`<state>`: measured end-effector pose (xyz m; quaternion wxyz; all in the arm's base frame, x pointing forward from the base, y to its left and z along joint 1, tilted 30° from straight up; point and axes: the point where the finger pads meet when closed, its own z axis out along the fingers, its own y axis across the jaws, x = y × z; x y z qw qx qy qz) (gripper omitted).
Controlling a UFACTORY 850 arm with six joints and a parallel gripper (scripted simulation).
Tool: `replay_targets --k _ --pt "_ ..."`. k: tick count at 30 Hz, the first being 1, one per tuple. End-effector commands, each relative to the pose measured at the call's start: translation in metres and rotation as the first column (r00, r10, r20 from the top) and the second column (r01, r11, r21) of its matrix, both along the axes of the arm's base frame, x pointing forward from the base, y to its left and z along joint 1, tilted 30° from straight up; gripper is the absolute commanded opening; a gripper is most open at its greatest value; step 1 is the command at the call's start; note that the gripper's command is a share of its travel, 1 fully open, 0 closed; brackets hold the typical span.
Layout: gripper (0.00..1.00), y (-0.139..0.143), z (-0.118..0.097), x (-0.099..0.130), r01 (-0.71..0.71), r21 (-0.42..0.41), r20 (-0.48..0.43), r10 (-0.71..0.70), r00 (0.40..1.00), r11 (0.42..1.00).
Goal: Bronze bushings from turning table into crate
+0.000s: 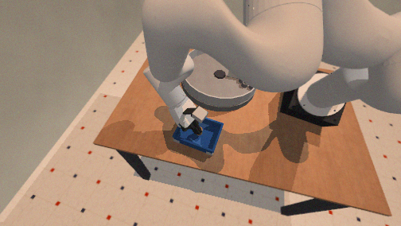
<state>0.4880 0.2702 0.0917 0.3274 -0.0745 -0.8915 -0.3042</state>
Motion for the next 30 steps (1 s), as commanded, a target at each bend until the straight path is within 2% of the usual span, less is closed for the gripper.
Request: replay_targets --k 1,11,30 --pt "0.00 0.0016 -0.0023 0.0011 0.000 0.001 0.001 0.000 1.000 1.000" --pt "0.00 0.0061 -0.0103 0.0018 0.000 0.001 0.001 0.000 1.000 1.000" --pt "0.00 0.0064 -0.0108 0.0018 0.000 0.001 0.001 0.000 1.000 1.000"
